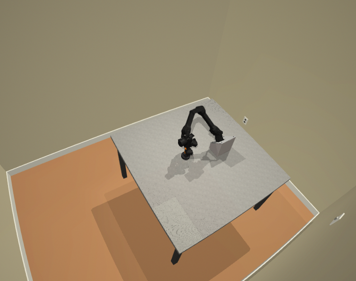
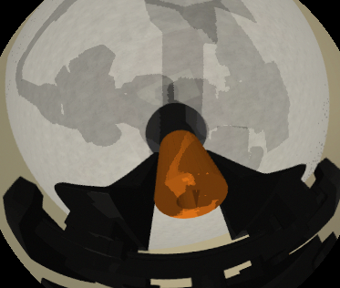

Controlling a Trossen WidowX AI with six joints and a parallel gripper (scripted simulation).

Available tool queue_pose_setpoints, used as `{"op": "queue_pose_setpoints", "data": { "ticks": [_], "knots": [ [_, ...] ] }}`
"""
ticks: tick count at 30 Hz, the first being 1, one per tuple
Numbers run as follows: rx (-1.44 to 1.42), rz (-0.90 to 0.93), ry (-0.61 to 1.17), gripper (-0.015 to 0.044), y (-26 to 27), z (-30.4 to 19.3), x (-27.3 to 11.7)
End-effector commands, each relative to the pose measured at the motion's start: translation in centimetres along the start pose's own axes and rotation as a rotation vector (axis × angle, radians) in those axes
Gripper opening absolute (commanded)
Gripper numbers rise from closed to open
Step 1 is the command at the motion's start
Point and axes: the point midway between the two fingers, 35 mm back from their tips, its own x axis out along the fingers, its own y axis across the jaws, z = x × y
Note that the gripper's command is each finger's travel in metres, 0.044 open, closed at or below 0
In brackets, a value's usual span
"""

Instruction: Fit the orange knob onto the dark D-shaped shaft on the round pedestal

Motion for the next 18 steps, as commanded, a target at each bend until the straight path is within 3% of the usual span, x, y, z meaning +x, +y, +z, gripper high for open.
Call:
{"op": "queue_pose_setpoints", "data": {
  "ticks": [1, 18],
  "knots": [
    [-0.065, -0.002, 0.002, 0.0000, -0.05, -0.13, -0.01],
    [-0.065, -0.002, 0.002, 0.0000, -0.11, 0.01, 0.37]
  ]
}}
